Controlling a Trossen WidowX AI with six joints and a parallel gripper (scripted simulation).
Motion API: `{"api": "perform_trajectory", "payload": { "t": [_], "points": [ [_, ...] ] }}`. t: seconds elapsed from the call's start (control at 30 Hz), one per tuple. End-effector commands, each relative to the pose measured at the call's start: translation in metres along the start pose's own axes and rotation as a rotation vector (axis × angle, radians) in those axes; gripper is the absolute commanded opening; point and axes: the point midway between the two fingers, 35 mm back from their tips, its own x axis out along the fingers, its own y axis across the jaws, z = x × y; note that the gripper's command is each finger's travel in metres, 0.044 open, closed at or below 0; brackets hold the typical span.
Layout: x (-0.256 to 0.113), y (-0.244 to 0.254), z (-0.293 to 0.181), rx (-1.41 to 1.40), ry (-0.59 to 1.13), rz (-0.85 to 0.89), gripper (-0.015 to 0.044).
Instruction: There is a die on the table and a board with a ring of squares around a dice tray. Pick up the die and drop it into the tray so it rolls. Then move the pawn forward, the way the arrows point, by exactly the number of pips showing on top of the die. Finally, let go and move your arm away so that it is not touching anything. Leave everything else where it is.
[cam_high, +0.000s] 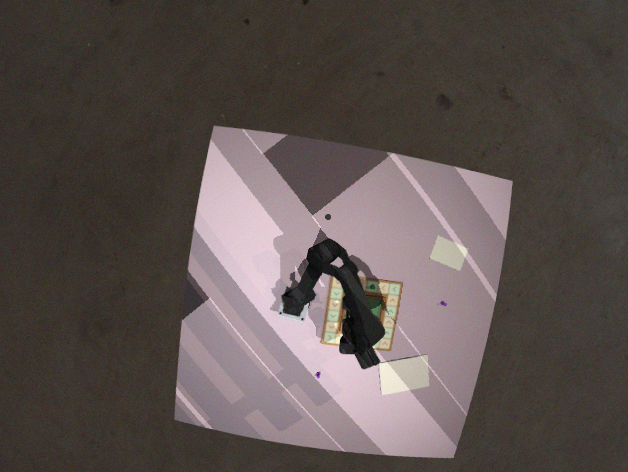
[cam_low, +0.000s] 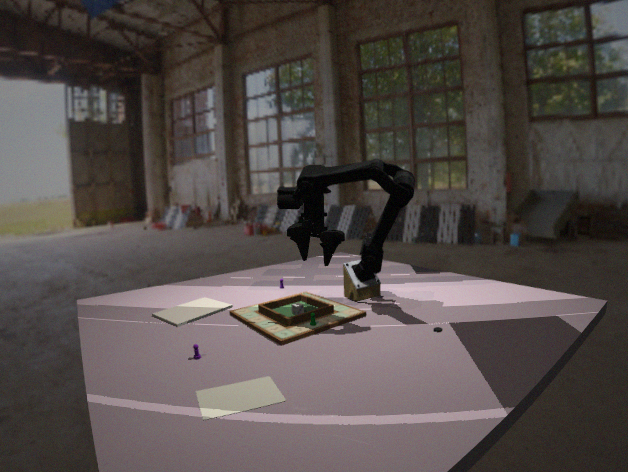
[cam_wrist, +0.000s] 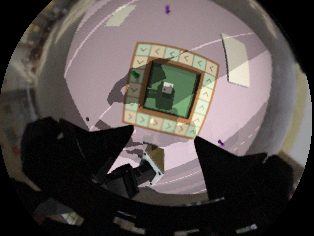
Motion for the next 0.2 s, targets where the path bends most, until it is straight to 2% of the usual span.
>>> {"api": "perform_trajectory", "payload": {
  "t": [0.0, 0.03, 0.17],
  "points": [
    [-0.009, -0.005, -0.031, 0.106, 0.002, 0.042, 0.0440],
    [-0.003, -0.003, -0.009, 0.036, -0.001, 0.009, 0.0440],
    [-0.003, -0.003, -0.009, 0.036, -0.001, 0.009, 0.0440]
  ]
}}
